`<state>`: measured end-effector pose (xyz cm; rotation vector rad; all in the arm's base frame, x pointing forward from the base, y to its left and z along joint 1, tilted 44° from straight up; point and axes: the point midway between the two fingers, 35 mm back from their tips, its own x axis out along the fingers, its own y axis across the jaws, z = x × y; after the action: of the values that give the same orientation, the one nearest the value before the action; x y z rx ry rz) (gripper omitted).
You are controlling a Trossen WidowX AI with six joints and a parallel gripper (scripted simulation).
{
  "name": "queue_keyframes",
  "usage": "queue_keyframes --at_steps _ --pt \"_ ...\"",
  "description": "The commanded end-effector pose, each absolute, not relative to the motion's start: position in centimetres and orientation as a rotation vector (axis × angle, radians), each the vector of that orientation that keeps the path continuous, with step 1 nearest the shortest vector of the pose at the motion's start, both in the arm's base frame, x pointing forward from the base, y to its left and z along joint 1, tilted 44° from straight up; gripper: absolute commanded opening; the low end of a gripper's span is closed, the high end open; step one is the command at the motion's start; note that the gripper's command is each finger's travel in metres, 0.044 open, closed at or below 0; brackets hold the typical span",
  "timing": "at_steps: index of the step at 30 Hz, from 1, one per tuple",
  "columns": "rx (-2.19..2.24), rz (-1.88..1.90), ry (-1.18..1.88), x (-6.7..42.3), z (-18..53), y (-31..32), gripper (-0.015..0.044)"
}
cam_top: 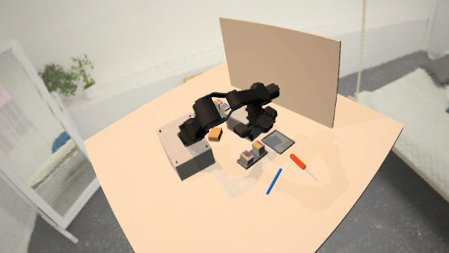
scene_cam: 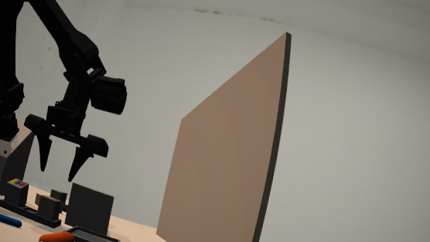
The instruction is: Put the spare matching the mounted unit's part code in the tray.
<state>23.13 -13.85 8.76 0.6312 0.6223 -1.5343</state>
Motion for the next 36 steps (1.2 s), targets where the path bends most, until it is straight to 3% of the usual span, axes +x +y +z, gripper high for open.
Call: queue_keyframes --at_steps 1,36 --pt "0.621 -1.538 0.631 23.0 8.3 -14.0 0.03" --pt "0.623 -1.538 0.632 23.0 4.2 -17.9 0.03"
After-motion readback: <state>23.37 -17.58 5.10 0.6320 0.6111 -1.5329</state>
